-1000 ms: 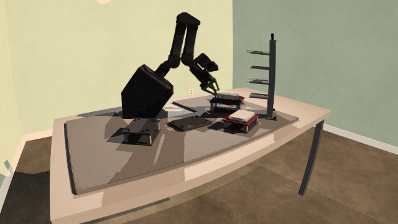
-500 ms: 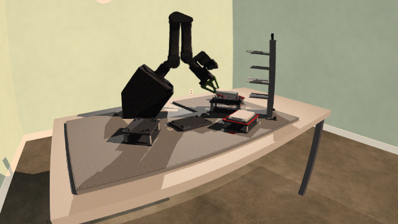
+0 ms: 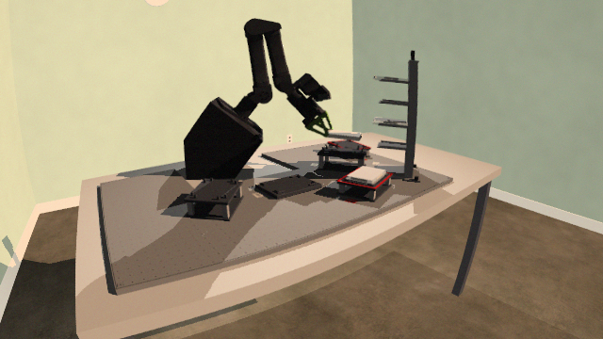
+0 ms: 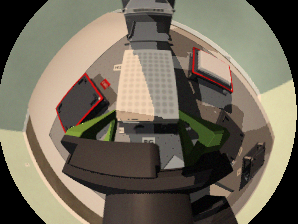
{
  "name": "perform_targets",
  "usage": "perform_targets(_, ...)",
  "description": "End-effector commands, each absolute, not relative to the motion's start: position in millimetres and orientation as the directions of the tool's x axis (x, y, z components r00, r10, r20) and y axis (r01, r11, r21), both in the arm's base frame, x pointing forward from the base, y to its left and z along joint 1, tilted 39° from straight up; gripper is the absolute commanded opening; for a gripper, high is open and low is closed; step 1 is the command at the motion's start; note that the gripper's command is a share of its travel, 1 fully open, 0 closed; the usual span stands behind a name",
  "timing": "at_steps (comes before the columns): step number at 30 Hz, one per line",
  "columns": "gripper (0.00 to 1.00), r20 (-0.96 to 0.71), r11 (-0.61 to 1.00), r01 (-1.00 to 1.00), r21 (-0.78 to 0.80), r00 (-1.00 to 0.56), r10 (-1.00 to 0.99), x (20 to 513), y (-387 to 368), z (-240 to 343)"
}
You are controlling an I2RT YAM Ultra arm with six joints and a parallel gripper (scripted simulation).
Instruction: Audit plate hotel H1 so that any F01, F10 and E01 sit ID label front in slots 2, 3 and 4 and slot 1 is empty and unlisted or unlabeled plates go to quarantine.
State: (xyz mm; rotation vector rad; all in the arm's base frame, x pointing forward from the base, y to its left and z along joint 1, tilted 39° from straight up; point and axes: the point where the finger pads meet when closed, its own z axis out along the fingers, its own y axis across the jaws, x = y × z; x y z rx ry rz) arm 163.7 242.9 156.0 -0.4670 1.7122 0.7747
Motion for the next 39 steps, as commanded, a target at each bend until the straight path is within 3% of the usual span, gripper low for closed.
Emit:
perform_targets(1,0.86,-0.956,0.711,-0.649,0.27,-0.269,0.116,167,241,172)
perform_targets(39,0.86,-0.955,0.703,-0.657,0.272,-0.272,0.115,153,220,201)
